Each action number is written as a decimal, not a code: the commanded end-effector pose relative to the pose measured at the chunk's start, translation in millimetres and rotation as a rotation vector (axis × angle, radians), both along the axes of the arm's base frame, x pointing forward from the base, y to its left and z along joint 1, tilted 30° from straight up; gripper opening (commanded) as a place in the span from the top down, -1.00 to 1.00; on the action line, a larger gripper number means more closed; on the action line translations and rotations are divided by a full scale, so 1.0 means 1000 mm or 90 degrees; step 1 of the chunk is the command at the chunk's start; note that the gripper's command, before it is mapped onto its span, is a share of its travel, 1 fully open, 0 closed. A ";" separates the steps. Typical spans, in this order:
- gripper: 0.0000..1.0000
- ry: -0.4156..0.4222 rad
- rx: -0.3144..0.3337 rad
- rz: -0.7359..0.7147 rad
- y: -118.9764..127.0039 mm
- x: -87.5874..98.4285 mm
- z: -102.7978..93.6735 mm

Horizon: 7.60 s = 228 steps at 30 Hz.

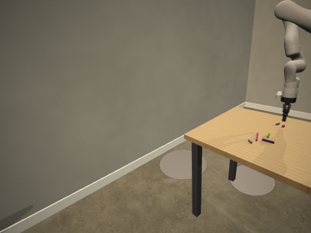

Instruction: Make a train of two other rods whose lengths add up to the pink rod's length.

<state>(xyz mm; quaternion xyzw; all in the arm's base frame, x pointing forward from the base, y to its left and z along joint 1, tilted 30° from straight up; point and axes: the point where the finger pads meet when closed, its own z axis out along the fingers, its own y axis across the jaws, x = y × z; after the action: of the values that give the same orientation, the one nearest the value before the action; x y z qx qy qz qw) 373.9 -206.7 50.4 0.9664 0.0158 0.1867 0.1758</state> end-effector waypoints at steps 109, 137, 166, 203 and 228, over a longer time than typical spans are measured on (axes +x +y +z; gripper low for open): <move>-1.00 0.117 -0.138 0.302 0.109 0.023 -0.029; -1.00 0.117 -0.138 0.302 0.109 0.023 -0.029; -1.00 0.154 -0.176 0.395 0.130 0.044 -0.029; -1.00 0.286 -0.310 0.730 0.211 0.122 -0.029; -1.00 0.293 -0.314 0.739 0.212 0.122 -0.029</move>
<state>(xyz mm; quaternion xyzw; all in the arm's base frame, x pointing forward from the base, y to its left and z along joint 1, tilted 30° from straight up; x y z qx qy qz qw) 496.0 4.6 21.8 0.7530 0.6061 0.0344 0.2539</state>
